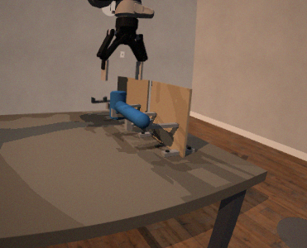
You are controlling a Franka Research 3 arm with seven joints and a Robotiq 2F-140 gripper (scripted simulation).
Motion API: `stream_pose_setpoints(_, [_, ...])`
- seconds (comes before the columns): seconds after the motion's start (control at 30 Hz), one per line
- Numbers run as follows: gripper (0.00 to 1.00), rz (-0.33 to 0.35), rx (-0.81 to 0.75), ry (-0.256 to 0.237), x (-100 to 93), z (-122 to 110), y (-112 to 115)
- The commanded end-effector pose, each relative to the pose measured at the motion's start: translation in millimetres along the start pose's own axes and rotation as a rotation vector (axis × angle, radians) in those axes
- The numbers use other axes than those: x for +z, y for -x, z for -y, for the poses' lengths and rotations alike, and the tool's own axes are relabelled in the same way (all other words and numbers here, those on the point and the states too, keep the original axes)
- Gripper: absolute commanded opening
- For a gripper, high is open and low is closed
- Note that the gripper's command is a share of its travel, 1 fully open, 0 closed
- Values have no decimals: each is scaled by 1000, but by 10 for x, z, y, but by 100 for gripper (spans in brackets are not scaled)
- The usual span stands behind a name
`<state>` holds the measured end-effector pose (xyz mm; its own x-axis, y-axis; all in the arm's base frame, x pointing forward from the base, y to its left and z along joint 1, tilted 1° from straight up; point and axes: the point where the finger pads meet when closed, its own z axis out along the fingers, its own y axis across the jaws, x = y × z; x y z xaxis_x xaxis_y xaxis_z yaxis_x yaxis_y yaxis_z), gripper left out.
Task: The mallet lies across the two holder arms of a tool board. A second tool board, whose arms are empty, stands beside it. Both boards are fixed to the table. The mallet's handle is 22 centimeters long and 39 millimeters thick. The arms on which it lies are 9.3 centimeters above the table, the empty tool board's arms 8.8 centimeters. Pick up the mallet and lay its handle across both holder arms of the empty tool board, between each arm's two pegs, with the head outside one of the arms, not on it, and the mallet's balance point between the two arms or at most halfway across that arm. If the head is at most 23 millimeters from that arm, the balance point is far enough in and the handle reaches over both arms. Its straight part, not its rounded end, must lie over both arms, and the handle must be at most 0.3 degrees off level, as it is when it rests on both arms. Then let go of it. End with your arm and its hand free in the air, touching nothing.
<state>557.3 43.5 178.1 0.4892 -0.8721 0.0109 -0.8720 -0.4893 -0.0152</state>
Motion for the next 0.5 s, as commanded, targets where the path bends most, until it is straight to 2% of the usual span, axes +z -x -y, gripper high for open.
stream_pose_setpoints(0.0, [100,-1,167,-4,4,-17,-91])
stream_pose_setpoints(0.13, [100,-2,205,-4,8,-31,-132])
stream_pose_setpoints(0.33, [100,-5,348,-4,23,-90,-291])
stream_pose_setpoints(0.47, [100,-5,361,-4,25,-95,-304])
